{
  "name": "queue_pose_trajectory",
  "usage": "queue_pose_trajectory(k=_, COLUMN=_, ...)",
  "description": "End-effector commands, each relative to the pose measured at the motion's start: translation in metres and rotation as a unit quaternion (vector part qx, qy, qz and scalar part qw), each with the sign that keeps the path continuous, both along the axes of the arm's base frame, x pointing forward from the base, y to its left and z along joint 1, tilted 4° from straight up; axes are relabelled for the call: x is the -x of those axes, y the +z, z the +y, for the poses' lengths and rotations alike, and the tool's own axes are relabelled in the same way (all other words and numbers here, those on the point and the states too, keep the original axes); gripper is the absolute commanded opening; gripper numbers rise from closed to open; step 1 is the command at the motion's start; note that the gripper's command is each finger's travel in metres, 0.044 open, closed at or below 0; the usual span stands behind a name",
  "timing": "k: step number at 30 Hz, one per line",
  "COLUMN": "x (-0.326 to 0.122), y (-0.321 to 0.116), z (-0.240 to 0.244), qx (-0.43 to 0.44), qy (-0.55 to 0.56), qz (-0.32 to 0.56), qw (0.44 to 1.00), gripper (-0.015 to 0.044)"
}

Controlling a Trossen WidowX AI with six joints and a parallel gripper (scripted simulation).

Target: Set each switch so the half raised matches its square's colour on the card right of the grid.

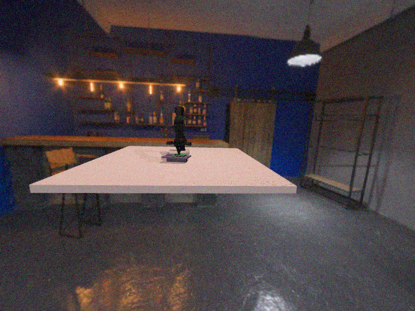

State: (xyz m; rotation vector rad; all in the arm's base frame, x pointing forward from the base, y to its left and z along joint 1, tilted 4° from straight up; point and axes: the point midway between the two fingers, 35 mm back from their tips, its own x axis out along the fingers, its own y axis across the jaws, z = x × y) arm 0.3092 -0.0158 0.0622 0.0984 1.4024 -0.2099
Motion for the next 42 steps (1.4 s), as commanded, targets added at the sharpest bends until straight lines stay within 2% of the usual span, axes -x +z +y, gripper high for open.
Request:
queue_pose_trajectory(k=1, x=-0.001, y=-0.003, z=0.0, qx=0.0, qy=0.002, qz=0.002, qw=1.0, gripper=0.0)
queue_pose_trajectory(k=12, x=-0.001, y=-0.004, z=0.0, qx=0.0, qy=0.002, qz=0.002, qw=1.0, gripper=0.0)
queue_pose_trajectory(k=19, x=0.007, y=0.062, z=0.005, qx=-0.002, qy=0.001, qz=0.014, qw=1.0, gripper=0.0)
queue_pose_trajectory(k=23, x=0.008, y=0.062, z=0.007, qx=-0.002, qy=0.001, qz=0.014, qw=1.0, gripper=0.0)
queue_pose_trajectory(k=27, x=0.023, y=0.057, z=0.031, qx=-0.003, qy=0.001, qz=0.015, qw=1.0, gripper=0.0)
queue_pose_trajectory(k=30, x=0.022, y=0.055, z=0.031, qx=-0.004, qy=0.001, qz=0.016, qw=1.0, gripper=0.0)
queue_pose_trajectory(k=33, x=0.018, y=0.026, z=0.029, qx=-0.006, qy=0.0, qz=0.027, qw=1.0, gripper=0.0)
queue_pose_trajectory(k=42, x=0.017, y=0.014, z=0.028, qx=-0.006, qy=0.0, qz=0.028, qw=1.0, gripper=0.0)
